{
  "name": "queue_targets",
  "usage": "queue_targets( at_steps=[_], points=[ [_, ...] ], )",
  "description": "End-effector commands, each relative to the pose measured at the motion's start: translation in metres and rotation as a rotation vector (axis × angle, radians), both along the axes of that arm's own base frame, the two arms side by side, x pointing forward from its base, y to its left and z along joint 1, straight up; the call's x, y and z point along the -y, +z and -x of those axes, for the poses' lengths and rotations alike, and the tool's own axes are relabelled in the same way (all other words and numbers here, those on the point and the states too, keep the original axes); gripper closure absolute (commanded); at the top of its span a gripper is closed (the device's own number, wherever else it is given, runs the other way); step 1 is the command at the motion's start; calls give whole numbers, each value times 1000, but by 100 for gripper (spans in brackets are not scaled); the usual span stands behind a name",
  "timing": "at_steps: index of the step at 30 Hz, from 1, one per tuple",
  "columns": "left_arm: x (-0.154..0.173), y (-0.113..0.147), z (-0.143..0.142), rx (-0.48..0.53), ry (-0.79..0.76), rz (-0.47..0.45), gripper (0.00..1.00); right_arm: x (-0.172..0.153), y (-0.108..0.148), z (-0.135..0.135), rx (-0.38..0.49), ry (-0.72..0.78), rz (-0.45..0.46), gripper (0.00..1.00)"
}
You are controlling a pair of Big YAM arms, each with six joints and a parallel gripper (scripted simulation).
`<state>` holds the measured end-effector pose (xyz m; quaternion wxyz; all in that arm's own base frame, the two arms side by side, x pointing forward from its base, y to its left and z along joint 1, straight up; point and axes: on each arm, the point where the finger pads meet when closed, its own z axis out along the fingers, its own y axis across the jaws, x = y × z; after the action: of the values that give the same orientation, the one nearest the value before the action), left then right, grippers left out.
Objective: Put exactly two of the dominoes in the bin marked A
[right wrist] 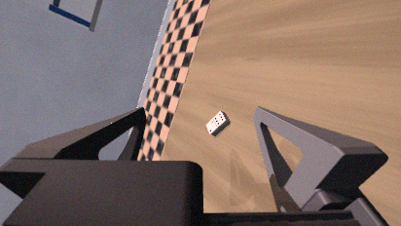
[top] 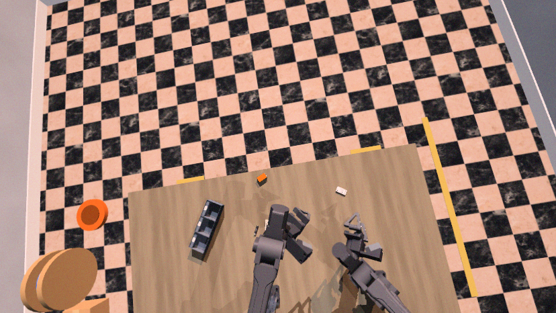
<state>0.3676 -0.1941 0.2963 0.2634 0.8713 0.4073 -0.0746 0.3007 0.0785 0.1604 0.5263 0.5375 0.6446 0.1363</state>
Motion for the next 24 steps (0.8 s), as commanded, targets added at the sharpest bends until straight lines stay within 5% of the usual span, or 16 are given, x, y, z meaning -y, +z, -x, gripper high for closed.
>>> queue_targets(
  at_steps=[1,24],
  points=[
    [0,4,-1,10,0,3,0,4,3,-3,6,-16,-5,0],
    [0,4,-1,10,0,3,0,31,3,-8,6,-105,-4,0]
  ],
)
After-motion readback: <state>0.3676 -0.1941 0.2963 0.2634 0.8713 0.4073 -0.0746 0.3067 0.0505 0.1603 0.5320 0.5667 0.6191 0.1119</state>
